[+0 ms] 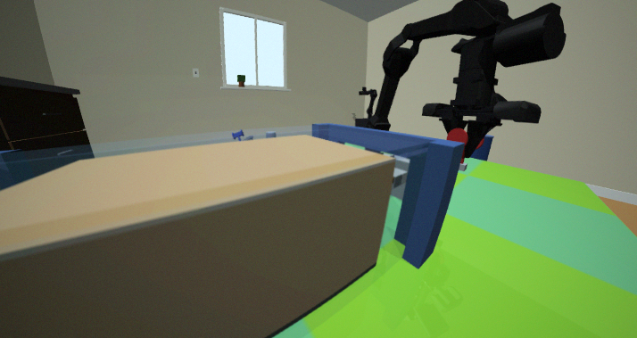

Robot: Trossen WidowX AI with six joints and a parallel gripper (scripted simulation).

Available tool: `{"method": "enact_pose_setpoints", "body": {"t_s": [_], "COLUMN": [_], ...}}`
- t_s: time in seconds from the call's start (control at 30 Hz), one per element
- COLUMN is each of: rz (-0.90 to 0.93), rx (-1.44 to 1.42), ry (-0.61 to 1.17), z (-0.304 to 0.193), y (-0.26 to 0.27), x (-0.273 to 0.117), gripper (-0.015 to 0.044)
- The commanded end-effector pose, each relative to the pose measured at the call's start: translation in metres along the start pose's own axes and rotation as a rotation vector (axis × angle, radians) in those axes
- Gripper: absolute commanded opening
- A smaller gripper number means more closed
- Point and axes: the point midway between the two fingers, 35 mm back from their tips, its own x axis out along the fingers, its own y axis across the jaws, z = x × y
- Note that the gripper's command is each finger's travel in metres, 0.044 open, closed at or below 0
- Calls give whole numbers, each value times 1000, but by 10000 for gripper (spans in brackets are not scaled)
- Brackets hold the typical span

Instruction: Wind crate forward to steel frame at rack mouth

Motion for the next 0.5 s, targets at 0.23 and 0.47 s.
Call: {"method": "enact_pose_setpoints", "body": {"t_s": [0.23,0.47], "rz": [26,27], "rx": [-19,-19], "ry": [-36,-37], "z": [26,32], "y": [15,21], "x": [1,1], "gripper": [0,0]}}
